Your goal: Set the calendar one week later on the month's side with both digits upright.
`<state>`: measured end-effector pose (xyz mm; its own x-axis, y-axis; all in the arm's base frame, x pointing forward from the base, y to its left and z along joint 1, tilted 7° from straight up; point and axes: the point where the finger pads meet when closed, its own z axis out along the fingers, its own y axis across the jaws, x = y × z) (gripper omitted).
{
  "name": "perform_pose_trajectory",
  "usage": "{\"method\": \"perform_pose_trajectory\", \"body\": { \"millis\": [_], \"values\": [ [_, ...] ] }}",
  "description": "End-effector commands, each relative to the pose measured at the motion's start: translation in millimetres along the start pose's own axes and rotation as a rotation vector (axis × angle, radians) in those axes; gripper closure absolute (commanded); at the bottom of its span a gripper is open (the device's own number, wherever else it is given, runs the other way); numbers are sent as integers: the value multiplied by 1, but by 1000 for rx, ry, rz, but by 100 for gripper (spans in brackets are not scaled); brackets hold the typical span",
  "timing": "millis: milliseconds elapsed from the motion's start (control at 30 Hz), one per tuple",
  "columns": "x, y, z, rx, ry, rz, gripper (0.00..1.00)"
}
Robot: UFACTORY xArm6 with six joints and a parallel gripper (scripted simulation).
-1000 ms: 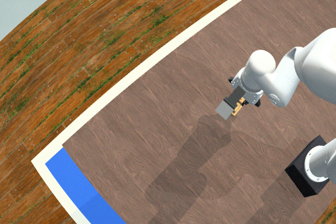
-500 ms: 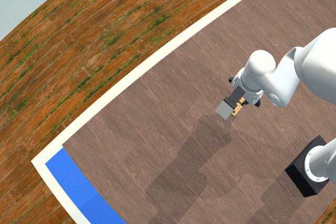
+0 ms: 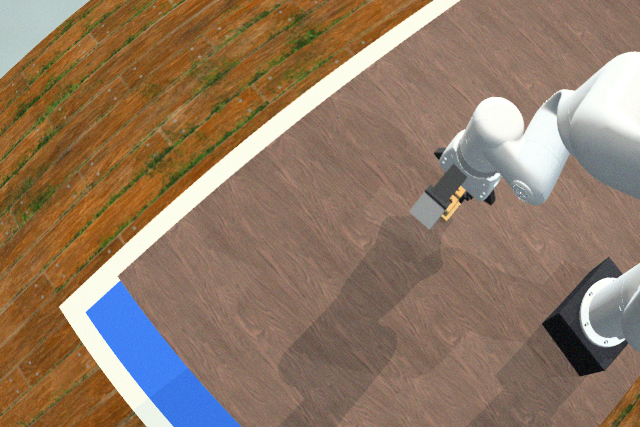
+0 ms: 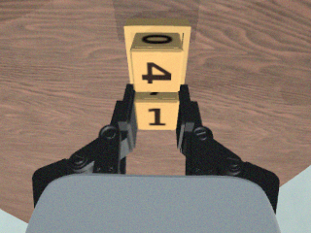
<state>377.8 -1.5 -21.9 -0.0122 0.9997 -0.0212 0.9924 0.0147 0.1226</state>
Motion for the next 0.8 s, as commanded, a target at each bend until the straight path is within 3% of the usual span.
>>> {"method": "perform_pose_trajectory", "body": {
  "millis": [0, 767],
  "values": [
    [0, 1, 1, -3, 0, 0, 73],
    [0, 1, 4, -3, 0, 0, 73]
  ]
}}
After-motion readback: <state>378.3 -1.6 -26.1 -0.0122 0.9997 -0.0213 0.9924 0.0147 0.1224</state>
